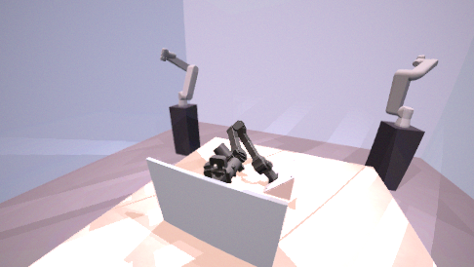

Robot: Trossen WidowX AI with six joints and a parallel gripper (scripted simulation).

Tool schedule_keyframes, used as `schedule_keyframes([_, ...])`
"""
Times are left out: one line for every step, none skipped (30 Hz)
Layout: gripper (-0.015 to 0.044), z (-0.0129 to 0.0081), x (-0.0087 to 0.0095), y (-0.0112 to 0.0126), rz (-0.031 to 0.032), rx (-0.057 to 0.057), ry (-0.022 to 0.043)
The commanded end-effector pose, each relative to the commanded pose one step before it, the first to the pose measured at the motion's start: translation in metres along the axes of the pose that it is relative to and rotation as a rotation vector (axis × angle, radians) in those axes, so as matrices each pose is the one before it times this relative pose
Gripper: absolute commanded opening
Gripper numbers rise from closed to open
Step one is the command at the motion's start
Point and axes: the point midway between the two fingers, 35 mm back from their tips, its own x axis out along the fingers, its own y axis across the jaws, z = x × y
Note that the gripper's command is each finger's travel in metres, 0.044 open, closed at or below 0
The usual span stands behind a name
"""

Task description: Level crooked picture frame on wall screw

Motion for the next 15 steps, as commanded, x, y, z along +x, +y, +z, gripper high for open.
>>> schedule_keyframes([0.0000, 0.00030, -0.00007, 0.00034, -0.00013, 0.0000, -0.00133])
schedule_keyframes([0.0000, 0.00000, 0.00000, 0.00000, 0.00000, 0.0000, 0.00000])
schedule_keyframes([0.0000, -0.00007, 0.00001, -0.00019, -0.00001, -0.0012, 0.00032])
schedule_keyframes([0.0000, -0.00016, 0.00003, -0.00043, -0.00002, -0.0026, 0.00070])
schedule_keyframes([0.0000, -0.00007, 0.00001, -0.00018, -0.00001, -0.0011, 0.00030])
schedule_keyframes([0.0000, -0.00003, 0.00000, -0.00007, 0.00000, -0.0004, 0.00011])
schedule_keyframes([0.0000, 0.00000, 0.00000, 0.00000, 0.00000, 0.0000, 0.00000])
schedule_keyframes([0.0000, 0.00000, 0.00000, 0.00000, 0.00000, 0.0000, 0.00000])
schedule_keyframes([0.0000, 0.00000, 0.00000, 0.00000, 0.00000, 0.0000, 0.00000])
schedule_keyframes([0.0000, 0.00000, 0.00000, 0.00000, 0.00000, 0.0000, 0.00000])
schedule_keyframes([0.0000, 0.00000, 0.00000, 0.00000, 0.00000, 0.0000, 0.00000])
schedule_keyframes([0.0000, 0.00000, 0.00000, 0.00000, 0.00000, 0.0000, 0.00000])
schedule_keyframes([0.0000, 0.00000, -0.00001, -0.00001, 0.00002, -0.0116, -0.00009])
schedule_keyframes([0.0000, 0.00001, -0.00002, -0.00003, 0.00004, -0.0254, -0.00019])
schedule_keyframes([0.0000, 0.00000, -0.00001, -0.00002, 0.00002, -0.0153, -0.00012])
